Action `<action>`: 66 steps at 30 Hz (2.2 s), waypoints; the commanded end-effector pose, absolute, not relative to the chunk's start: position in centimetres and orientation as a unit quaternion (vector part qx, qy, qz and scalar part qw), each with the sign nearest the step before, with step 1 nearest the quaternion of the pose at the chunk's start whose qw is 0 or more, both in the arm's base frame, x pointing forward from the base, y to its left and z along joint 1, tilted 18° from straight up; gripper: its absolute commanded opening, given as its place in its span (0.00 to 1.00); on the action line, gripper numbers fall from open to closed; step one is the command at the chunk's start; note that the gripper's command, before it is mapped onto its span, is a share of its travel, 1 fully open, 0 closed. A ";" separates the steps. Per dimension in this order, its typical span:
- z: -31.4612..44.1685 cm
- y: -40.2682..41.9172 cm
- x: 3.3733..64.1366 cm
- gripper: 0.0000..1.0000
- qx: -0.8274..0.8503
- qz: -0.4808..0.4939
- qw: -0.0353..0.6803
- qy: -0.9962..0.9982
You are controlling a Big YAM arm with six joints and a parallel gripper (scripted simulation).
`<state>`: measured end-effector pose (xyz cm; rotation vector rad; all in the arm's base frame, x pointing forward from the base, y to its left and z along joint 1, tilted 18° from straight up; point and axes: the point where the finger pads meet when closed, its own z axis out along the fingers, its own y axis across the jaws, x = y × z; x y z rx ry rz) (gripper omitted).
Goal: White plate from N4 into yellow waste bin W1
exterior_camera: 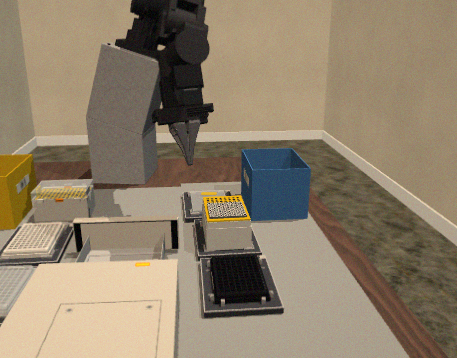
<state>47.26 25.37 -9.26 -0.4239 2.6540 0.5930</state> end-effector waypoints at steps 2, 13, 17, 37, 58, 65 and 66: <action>-8.3 23.3 47.4 0.00 -0.149 0.199 0.183 0.951; -7.1 19.4 47.5 0.00 -0.132 0.178 0.147 0.964; -7.9 17.1 44.9 0.00 -0.125 0.172 0.115 0.970; -6.0 10.9 42.4 0.00 -0.093 0.153 0.034 0.983; -7.2 9.1 41.7 1.00 -0.101 0.153 0.033 0.982; -9.3 7.4 42.6 1.00 -0.101 0.153 0.033 0.983; -9.6 7.1 42.7 1.00 -0.101 0.153 0.033 0.983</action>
